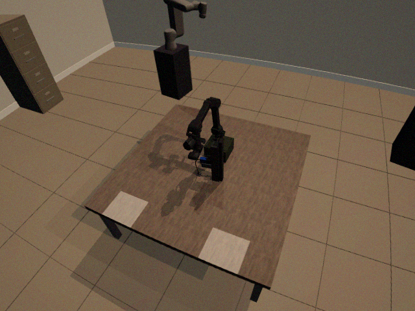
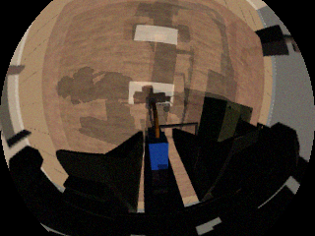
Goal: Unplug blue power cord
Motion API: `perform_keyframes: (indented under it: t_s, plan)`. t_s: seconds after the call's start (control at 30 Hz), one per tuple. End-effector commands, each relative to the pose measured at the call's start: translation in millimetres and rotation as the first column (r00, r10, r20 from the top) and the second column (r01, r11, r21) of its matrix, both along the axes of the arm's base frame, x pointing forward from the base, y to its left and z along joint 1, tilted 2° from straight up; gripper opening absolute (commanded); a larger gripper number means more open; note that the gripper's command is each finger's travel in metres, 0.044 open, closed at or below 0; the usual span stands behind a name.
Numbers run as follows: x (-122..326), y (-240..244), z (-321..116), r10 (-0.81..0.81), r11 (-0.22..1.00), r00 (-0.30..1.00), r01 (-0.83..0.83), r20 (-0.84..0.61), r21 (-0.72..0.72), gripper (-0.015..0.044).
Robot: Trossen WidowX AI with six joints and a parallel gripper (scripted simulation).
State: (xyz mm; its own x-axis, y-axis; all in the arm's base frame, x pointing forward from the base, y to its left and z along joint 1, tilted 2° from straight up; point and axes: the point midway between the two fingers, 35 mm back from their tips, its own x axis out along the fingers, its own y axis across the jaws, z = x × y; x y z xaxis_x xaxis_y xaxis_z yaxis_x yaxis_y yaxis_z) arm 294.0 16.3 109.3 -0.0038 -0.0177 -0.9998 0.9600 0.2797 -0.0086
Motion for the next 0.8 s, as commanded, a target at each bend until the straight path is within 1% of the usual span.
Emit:
perform_keyframes:
  t_s: [0.0,0.4,0.77]
  plan:
    - [-2,7,2,-0.002,1.0,1.0,0.002,0.007,0.003,0.016]
    - [-7,26,2,-0.002,1.0,1.0,0.002,0.006,0.004,0.016]
    - [-7,27,-6,-0.002,1.0,1.0,0.002,0.006,0.004,0.016]
